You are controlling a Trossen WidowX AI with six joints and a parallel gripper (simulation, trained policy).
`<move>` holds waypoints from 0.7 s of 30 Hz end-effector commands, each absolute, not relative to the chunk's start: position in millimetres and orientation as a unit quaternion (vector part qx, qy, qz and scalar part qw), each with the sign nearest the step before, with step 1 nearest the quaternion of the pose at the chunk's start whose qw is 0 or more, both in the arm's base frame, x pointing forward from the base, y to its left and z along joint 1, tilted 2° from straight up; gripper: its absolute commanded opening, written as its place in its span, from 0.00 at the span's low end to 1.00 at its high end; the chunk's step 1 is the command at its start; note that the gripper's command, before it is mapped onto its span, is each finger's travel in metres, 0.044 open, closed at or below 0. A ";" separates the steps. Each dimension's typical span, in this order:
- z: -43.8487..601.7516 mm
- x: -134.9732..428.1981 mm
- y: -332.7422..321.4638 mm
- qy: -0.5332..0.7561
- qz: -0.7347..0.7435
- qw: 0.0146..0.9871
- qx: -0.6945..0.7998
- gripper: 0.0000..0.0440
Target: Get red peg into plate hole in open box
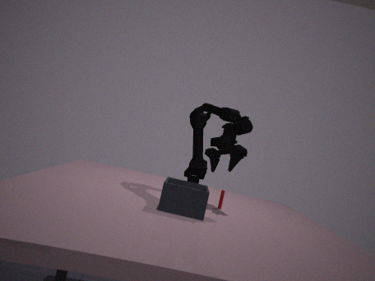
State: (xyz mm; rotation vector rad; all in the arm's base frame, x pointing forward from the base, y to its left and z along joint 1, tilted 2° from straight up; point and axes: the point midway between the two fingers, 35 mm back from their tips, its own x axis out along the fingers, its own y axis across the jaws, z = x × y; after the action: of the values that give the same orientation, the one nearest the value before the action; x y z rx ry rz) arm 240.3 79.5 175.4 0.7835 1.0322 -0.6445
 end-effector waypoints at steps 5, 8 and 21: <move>135.8 196.6 95.0 0.543 -0.335 0.691 0.341 1.00; 123.1 190.1 99.0 0.554 -0.342 0.678 0.340 1.00; 62.0 184.8 112.0 0.567 -0.340 0.656 0.364 1.00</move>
State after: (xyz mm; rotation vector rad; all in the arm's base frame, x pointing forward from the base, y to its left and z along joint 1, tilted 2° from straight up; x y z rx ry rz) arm 187.9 109.0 79.5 0.8053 1.2737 -0.7700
